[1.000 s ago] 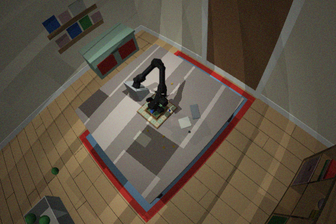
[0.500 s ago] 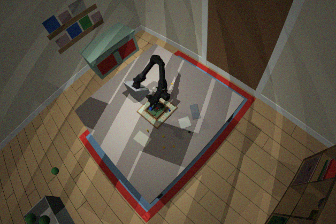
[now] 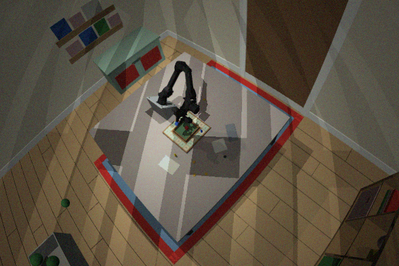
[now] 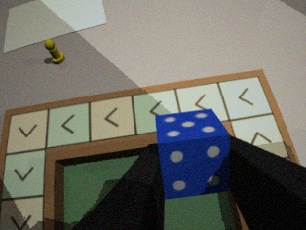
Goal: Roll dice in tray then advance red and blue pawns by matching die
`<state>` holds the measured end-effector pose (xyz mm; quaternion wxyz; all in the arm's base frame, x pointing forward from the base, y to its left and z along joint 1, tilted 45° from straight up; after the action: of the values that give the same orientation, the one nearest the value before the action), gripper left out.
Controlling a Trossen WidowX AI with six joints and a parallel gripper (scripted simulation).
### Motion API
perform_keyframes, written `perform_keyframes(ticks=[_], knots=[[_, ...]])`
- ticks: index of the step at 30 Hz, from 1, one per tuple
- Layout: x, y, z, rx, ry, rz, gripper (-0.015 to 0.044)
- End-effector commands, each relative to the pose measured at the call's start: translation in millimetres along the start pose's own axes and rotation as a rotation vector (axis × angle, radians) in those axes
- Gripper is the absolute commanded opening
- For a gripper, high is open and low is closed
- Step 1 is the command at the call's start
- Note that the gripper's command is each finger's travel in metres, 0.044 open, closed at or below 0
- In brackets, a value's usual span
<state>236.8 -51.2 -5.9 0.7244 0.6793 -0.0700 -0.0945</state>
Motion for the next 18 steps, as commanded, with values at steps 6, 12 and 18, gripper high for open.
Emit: perform_keyframes(ticks=[6, 12, 18], knots=[[-0.3, 0.1, 0.0, 0.000, 0.000, 0.000, 0.0000], [-0.3, 0.1, 0.0, 0.000, 0.000, 0.000, 0.0052], [-0.3, 0.1, 0.0, 0.000, 0.000, 0.000, 0.0210]])
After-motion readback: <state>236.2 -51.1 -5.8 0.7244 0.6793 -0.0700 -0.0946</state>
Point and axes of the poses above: the point midway between the two fingers, 35 mm back from their tips, its own y axis back along the fingers, its own x axis across the jaws, z = x × y, the point moved 1 cm from there along y, back along the fingers, and after that the axes turned 3 degrees about -y, right-handed, at the moved point
